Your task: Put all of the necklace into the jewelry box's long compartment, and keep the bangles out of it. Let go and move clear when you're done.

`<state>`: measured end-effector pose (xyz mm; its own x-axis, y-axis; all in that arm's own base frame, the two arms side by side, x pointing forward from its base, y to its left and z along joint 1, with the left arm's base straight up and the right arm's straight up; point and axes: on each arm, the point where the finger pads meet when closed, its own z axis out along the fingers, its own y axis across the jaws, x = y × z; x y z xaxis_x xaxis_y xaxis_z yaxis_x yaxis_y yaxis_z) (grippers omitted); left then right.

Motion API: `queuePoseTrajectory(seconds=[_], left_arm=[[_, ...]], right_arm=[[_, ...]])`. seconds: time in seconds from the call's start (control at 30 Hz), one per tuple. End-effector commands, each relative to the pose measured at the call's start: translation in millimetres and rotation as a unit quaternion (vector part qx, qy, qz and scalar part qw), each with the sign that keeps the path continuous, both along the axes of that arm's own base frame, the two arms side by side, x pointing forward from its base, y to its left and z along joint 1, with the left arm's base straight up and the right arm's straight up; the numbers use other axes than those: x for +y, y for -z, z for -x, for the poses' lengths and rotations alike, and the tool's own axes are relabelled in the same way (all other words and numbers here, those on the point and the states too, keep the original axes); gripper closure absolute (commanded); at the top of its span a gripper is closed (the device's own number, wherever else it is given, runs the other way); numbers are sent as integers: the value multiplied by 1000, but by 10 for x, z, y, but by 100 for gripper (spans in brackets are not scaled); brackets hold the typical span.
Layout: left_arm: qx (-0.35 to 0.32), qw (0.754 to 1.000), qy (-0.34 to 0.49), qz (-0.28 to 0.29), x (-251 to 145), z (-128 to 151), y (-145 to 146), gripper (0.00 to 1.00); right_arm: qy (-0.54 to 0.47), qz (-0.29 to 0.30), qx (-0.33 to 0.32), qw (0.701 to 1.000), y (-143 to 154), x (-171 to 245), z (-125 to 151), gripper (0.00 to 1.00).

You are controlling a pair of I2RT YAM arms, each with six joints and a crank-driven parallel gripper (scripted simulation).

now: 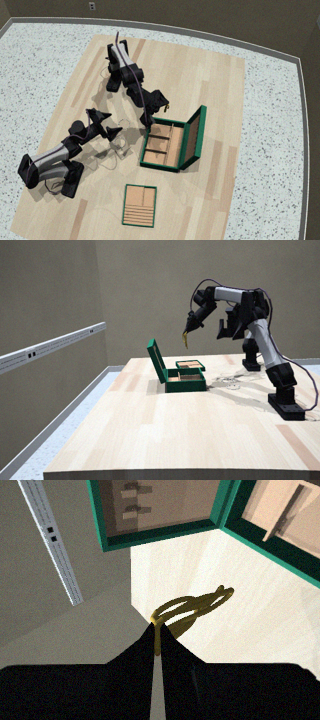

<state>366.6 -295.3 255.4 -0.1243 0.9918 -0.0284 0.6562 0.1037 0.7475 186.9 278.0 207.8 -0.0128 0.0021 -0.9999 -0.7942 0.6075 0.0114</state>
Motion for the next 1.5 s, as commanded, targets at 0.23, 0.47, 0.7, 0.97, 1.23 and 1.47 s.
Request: queuePoseTrajectory(seconds=[0.23, 0.47, 0.7, 0.97, 1.23, 1.47], left_arm=[[-77, 997, 19, -5, -294, -281, -286, 100], [-96, 995, 25, -9, -390, -358, -329, 100], [-116, 993, 32, -12, -492, -440, -376, 100], [-134, 990, 35, -7, -577, -512, -383, 100], [-152, 988, 33, 6, -595, -585, -341, 100], [-149, 988, 38, 8, -621, -644, -30, 100]], right_arm=[[30, -13, -18, 999, -477, -203, -118, 0], [43, -13, -20, 999, -619, -306, -169, 0], [67, -21, -29, 997, -880, -492, -242, 0], [92, -25, -35, 995, -1117, -665, -331, 0], [116, -25, -37, 992, -1318, -813, -437, 0], [136, -36, -48, 989, -1517, -935, -500, 0]])
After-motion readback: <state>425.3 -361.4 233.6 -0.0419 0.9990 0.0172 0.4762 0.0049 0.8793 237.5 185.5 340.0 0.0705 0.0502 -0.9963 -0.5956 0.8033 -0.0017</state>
